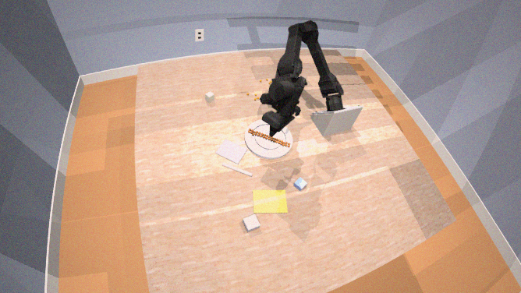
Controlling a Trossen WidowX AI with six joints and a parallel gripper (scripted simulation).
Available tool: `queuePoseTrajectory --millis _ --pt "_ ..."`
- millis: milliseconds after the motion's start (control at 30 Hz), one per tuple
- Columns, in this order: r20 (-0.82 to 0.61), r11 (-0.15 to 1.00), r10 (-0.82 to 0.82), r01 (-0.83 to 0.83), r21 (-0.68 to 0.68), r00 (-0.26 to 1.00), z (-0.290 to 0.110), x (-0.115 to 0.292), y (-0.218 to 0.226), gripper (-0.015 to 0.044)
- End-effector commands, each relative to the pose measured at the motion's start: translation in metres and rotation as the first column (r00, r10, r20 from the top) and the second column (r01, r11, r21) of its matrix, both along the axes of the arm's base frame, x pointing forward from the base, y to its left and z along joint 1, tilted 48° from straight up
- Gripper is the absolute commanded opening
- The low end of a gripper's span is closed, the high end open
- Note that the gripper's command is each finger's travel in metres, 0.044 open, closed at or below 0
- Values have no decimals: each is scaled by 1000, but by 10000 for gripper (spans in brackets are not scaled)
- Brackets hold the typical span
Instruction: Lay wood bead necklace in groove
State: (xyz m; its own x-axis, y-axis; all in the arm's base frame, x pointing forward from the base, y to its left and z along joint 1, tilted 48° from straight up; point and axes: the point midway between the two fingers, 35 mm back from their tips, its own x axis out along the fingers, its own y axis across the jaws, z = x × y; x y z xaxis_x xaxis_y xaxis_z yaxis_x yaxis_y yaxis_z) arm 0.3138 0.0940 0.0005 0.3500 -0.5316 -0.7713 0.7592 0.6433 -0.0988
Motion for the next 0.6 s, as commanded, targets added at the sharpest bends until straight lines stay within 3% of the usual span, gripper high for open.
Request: queuePoseTrajectory --millis 0,333,567 --pt "-102 996 -12 2 -94 995 -9 -9 -30 250" --pt "-339 966 -65 -25 -256 939 -17 -32 -92 250" --pt "-354 964 -69 -28 -264 933 -18 -34 -96 250"
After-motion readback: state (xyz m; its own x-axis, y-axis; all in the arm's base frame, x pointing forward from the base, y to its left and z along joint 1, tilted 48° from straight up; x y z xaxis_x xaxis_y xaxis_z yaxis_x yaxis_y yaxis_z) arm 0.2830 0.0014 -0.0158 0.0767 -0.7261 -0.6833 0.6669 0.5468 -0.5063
